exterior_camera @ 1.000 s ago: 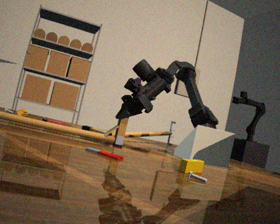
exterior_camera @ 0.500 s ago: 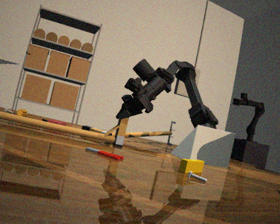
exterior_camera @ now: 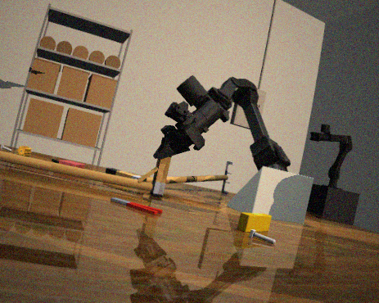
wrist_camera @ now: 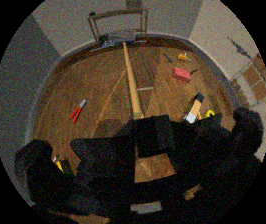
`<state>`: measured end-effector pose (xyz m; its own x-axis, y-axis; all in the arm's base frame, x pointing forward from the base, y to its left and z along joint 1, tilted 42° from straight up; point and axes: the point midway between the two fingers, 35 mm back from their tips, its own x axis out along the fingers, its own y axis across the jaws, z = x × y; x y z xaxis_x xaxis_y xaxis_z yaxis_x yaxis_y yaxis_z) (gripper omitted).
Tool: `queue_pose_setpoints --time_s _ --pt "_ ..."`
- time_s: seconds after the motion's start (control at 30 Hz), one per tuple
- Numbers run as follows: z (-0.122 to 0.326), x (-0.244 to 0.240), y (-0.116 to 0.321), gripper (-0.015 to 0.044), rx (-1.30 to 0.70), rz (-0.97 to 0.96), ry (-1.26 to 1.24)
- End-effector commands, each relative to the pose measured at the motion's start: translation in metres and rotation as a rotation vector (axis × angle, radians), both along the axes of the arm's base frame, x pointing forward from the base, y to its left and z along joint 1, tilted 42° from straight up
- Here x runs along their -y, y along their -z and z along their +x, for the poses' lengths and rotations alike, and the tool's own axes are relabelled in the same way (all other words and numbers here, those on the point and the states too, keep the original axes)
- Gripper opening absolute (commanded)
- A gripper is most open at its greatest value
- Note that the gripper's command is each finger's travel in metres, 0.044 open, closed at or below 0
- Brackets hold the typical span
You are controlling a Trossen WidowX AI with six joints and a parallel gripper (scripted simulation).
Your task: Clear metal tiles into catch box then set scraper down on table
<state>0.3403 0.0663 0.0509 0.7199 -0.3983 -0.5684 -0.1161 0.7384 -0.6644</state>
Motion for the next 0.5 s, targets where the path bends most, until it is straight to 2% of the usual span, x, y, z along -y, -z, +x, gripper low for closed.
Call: queue_pose_setpoints --time_s 0.0,0.47 --pt "-0.001 -0.006 0.005 0.0000 -0.006 0.002 -0.005" --pt "-0.005 -0.020 0.017 0.0000 -0.009 0.004 -0.005"
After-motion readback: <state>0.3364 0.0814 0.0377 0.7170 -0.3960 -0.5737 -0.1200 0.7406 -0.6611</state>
